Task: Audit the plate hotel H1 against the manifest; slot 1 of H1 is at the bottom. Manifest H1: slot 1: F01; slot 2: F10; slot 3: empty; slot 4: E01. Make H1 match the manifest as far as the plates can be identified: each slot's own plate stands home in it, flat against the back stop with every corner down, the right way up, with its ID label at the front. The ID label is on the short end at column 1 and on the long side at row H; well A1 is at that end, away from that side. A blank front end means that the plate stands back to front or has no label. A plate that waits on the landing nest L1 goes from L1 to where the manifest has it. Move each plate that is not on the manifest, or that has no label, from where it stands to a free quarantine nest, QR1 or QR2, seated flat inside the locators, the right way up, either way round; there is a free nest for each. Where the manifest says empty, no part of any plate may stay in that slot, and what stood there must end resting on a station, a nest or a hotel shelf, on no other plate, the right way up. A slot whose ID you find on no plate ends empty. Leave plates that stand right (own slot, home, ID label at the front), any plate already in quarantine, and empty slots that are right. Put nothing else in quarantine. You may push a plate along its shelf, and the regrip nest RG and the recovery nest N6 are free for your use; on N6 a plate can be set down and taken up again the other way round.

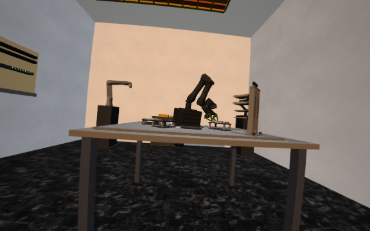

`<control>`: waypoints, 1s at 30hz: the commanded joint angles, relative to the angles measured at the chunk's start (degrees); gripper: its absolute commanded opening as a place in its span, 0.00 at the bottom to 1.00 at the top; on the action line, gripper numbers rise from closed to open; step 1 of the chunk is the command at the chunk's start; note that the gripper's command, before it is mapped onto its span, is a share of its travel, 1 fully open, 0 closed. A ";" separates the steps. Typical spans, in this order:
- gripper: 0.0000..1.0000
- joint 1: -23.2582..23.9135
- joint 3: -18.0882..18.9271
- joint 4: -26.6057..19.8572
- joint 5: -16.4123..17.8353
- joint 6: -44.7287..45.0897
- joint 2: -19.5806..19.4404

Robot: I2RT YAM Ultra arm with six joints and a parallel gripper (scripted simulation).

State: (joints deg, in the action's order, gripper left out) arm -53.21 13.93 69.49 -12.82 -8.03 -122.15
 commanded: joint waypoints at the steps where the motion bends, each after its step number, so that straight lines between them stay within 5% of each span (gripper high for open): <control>1: 1.00 -0.10 -0.39 -1.72 -0.14 -0.10 2.57; 30: 1.00 -1.18 -2.38 -20.31 -0.99 -0.80 23.03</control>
State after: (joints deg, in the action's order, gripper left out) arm -54.33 11.51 51.66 -13.54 -8.67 -101.06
